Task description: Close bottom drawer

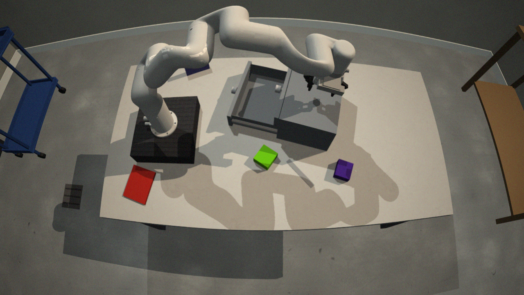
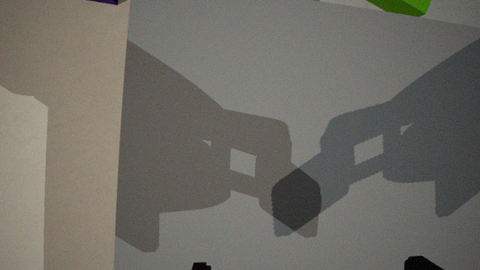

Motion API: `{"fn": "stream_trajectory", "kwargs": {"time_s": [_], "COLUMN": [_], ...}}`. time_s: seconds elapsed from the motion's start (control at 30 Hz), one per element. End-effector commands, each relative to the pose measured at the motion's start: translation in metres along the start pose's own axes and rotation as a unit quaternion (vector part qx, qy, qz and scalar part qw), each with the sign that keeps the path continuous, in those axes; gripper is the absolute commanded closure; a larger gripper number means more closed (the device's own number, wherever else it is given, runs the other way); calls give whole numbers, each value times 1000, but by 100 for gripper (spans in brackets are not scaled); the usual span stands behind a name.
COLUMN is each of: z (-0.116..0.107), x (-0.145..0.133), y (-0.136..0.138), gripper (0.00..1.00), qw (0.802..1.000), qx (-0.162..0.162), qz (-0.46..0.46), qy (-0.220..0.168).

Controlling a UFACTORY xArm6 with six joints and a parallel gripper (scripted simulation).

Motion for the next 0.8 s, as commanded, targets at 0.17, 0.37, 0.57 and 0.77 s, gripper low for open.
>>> {"fn": "stream_trajectory", "kwargs": {"time_s": [0.17, 0.37, 0.57, 0.77], "z": [-3, -3, -3, -8], "x": [0, 0, 0, -17], "y": [0, 0, 0, 12], "gripper": [0, 0, 0, 0], "qw": [1000, 1000, 1000, 999], "qx": [3, 3, 3, 7], "qz": [0, 0, 0, -36], "qy": [0, 0, 0, 10]}}
Point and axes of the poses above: the point where the finger pads meet when closed, its own z axis out along the fingers, its own y axis across the jaws, x = y × z, the point moved 10 cm from there along -z, back along the fingers, and after that the axes turned 12 degrees about -z, right-handed, at the moved point
